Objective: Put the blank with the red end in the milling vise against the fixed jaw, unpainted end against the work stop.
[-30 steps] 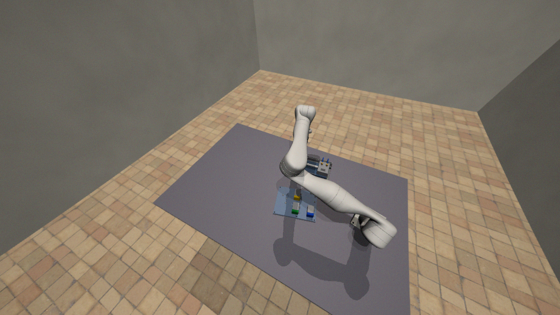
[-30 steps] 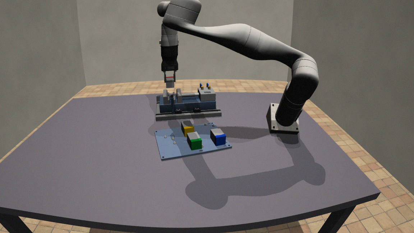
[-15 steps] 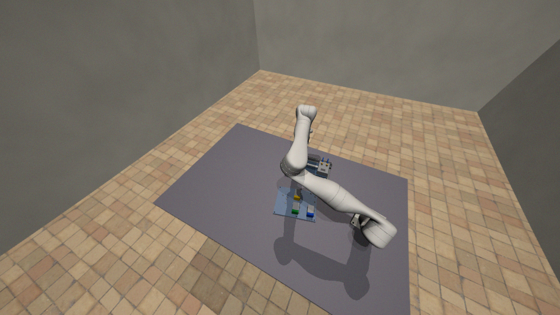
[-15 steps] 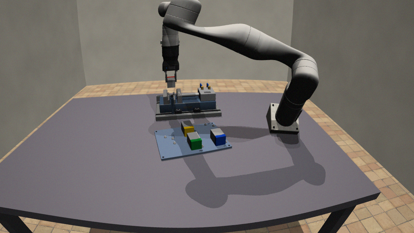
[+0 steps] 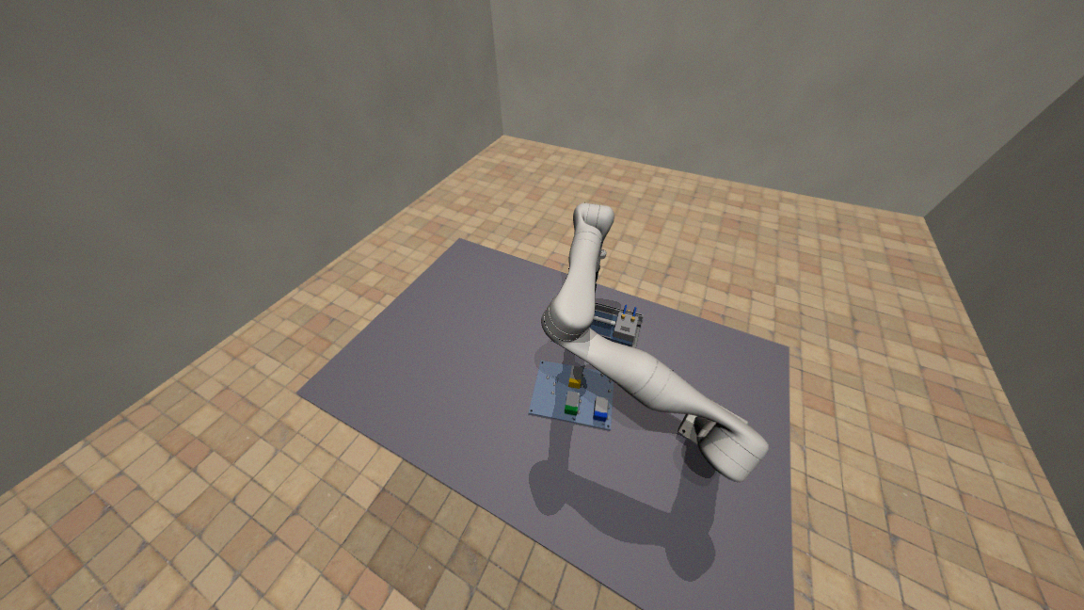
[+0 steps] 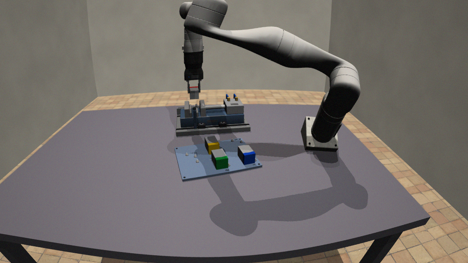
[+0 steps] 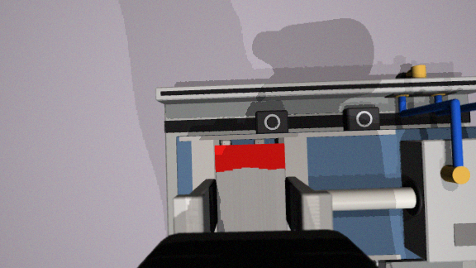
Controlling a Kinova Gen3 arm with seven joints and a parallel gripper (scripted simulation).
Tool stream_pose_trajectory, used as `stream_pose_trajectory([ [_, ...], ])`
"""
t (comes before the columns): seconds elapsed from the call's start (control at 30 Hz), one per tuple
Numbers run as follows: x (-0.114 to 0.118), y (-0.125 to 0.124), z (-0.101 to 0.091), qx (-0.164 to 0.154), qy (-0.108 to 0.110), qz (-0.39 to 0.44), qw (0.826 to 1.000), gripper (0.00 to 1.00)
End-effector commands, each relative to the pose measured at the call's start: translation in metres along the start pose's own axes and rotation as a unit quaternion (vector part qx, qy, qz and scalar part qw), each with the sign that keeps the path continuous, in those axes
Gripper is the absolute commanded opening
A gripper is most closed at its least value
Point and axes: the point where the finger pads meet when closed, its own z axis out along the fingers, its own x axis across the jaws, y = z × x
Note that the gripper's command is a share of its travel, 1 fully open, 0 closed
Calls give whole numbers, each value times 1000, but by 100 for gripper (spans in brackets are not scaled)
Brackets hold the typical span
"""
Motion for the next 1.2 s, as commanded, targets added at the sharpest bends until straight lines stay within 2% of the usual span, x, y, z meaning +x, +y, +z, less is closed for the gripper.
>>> stream_pose_trajectory([
  [0.0,-1,2,-2,1,-1,-1,1000,0],
  [1.17,-1,8,-2,1,-1,0,1000,0],
])
